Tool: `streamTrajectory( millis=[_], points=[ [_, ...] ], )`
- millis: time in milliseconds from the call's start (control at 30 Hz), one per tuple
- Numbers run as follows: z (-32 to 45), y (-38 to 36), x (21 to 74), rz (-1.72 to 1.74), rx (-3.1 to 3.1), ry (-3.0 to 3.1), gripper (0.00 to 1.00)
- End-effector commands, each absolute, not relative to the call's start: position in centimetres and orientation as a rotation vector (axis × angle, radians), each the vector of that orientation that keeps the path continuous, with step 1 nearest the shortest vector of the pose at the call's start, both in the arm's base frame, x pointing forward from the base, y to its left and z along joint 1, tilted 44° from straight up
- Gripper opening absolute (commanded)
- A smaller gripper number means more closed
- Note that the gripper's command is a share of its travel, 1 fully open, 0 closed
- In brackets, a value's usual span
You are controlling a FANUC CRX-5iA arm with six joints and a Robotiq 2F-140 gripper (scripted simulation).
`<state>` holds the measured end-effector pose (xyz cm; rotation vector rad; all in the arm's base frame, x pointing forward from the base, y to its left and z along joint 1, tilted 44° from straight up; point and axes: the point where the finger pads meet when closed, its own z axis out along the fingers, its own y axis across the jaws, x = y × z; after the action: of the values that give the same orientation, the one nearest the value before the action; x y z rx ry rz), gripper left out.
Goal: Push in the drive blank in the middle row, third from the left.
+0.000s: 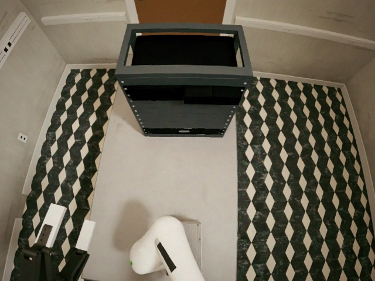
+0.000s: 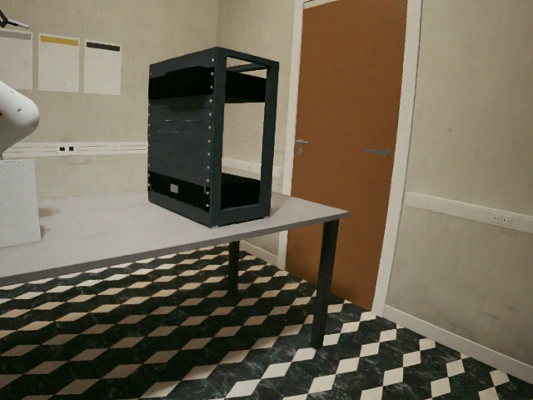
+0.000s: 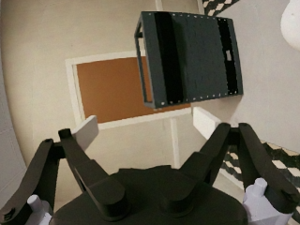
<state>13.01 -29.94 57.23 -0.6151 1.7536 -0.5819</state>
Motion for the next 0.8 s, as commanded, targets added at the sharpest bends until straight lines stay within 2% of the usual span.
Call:
streamTrajectory(
  millis=[0,767],
  points=[
    [56.4,-25.9,13.8,-0.565,-0.635,1.834,1.0],
    [45.6,-15.5,21.3,-0.315,-0.537,2.276,1.0]
  ],
)
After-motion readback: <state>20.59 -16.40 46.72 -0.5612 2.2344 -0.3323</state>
